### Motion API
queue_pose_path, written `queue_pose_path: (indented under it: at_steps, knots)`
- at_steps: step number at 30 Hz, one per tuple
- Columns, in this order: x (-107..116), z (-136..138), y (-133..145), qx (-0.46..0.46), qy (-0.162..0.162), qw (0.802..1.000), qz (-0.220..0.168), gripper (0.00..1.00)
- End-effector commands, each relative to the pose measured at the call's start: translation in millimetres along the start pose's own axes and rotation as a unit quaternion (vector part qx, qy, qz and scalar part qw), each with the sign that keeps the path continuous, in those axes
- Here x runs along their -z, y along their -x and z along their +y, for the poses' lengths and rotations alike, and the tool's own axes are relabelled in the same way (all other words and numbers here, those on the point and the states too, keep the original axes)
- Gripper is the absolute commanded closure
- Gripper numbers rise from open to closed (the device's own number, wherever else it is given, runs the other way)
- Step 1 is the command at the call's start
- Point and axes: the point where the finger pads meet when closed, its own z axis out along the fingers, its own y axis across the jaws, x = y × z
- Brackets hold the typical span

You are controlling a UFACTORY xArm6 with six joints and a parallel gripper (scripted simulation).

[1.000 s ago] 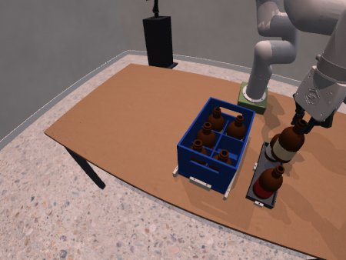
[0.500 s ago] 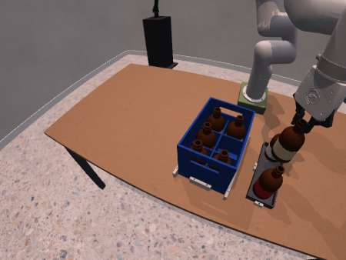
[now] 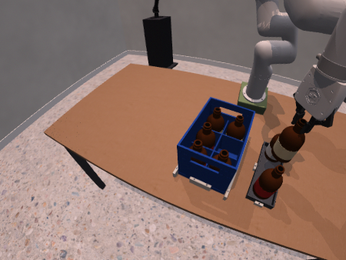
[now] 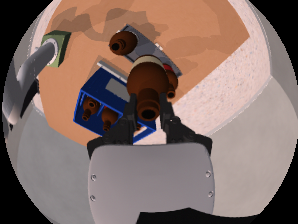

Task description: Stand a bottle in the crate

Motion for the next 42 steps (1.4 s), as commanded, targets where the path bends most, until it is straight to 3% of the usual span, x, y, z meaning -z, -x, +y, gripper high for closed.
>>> queue_pose_path:
  at_steps: [1,42]
  knots:
    - [2.5,1.0,0.4,0.0,0.002,1.0,-0.001,1.0]
    - [38.1,0.8,0.3,0.0,0.002,1.0,-0.001,1.0]
